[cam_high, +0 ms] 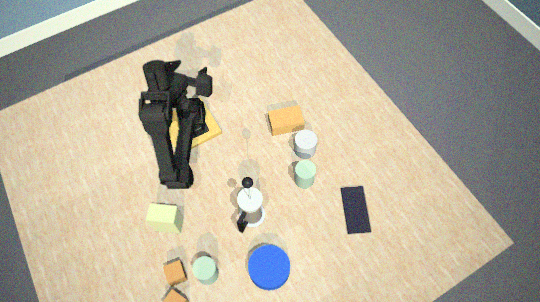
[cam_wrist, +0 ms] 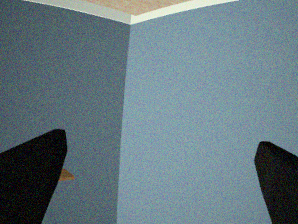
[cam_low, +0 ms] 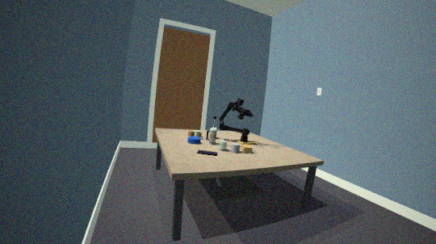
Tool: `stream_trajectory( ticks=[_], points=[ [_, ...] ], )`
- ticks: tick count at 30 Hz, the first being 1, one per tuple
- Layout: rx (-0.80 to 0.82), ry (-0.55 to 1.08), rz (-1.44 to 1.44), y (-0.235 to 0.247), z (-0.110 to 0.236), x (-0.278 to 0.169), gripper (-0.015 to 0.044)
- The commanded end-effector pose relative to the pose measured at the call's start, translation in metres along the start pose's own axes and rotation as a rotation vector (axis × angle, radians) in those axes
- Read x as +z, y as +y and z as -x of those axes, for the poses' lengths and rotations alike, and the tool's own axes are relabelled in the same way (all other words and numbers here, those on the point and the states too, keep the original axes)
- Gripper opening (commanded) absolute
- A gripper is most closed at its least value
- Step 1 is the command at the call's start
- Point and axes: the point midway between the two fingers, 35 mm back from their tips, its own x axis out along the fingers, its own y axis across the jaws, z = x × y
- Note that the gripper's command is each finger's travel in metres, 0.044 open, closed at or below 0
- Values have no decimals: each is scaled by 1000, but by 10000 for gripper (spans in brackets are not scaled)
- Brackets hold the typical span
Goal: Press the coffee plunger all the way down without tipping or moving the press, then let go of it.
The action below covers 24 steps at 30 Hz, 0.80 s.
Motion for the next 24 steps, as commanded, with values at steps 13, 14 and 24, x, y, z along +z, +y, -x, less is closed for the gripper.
stream_trajectory(
  ticks=[13, 14, 24],
  points=[
    [379, 82, -689, 17, -11, -33, 440],
    [419, 106, -767, 21, -13, -37, 440],
    [801, 519, -1517, 82, -16, -63, 440]
  ],
)
